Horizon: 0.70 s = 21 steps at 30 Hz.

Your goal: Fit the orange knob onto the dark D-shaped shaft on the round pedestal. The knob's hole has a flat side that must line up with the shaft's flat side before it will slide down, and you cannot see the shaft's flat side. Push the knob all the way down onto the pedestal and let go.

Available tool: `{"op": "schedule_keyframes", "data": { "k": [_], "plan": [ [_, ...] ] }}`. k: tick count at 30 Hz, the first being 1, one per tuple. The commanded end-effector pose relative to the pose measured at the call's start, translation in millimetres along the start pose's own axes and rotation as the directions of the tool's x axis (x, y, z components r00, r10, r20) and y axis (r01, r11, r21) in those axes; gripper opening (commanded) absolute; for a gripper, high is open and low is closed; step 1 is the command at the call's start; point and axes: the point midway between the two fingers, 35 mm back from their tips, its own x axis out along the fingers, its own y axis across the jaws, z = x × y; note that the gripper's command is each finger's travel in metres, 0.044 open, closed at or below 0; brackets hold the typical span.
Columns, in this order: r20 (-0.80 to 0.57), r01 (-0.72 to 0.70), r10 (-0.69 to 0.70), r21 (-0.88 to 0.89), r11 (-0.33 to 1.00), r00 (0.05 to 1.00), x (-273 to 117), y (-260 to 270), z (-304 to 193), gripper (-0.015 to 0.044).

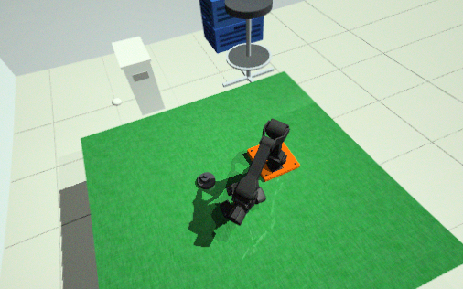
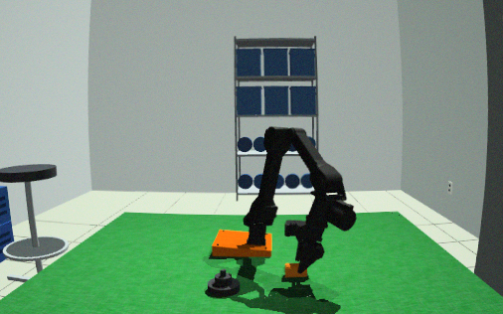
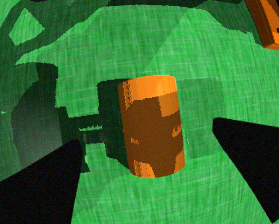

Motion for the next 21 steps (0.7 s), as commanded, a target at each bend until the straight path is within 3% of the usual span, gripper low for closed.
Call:
{"op": "schedule_keyframes", "data": {
  "k": [1,9,16,21],
  "plan": [
    [0.003,0.012,-0.012,0.001,1.0,1.0,10.6,-3.1,-2.3,0.044],
    [0.003,0.012,-0.012,0.001,1.0,1.0,20.5,-3.8,-5.4,0.044],
    [0.003,0.012,-0.012,0.001,1.0,1.0,20.5,-3.8,-5.4,0.0256],
    [0.003,0.012,-0.012,0.001,1.0,1.0,20.5,-3.8,-5.4,0.024]
  ]
}}
